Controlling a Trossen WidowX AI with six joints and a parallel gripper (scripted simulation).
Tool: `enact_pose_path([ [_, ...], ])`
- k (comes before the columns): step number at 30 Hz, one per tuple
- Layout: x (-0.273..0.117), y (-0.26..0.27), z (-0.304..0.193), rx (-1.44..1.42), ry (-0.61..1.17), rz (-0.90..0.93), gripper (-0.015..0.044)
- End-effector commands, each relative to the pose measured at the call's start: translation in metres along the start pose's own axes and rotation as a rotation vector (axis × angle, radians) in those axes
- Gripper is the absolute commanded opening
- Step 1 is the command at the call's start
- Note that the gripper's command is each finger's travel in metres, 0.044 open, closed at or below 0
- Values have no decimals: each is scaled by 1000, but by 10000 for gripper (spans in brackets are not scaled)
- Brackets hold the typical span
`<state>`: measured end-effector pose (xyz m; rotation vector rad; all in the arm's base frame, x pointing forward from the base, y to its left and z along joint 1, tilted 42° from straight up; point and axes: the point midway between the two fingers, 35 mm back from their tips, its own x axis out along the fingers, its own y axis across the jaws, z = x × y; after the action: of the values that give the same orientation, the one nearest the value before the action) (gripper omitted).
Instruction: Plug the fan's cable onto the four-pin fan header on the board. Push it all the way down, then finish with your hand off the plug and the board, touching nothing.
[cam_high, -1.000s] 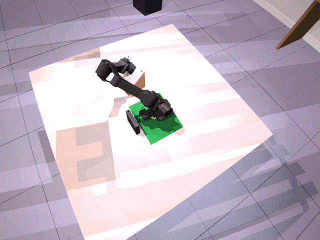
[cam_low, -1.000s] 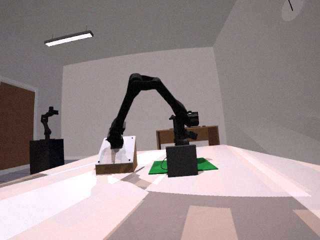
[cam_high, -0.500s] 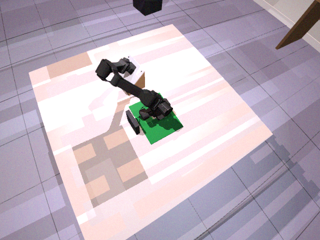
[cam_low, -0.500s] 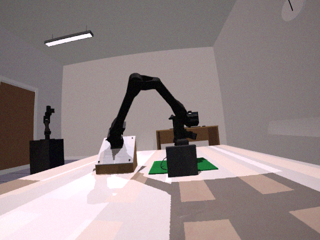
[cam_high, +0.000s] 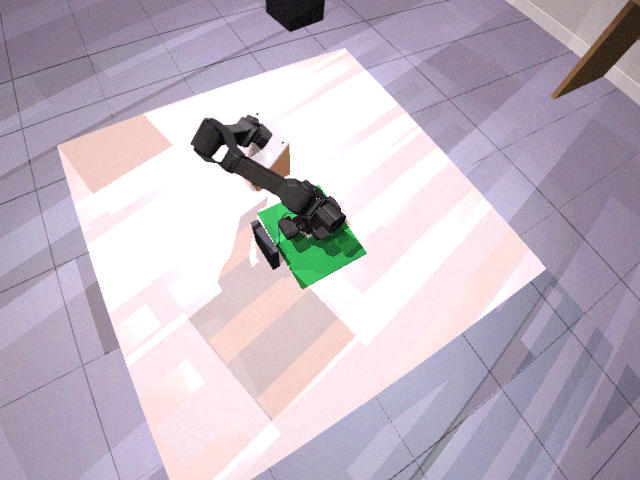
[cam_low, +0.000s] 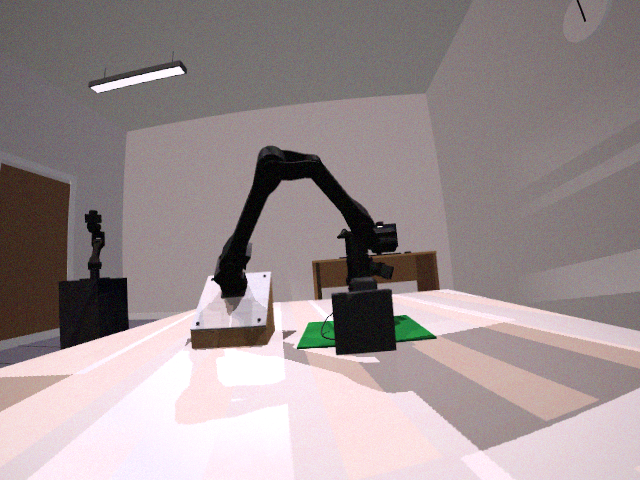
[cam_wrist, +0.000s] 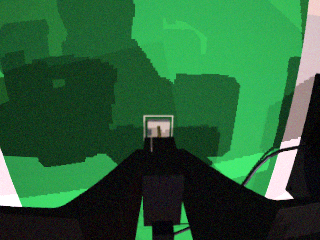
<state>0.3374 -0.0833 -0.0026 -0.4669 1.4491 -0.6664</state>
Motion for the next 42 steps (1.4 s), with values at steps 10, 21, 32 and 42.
enact_pose_path([
  [10, -1, -2, 5, 25, -3, -5, 0],
  [21, 0, -2, 5, 22, -3, -5, 0],
  [32, 2, -2, 3, 5, -3, -5, 0],
  [42, 3, -1, 1, -5, -3, -5, 0],
])
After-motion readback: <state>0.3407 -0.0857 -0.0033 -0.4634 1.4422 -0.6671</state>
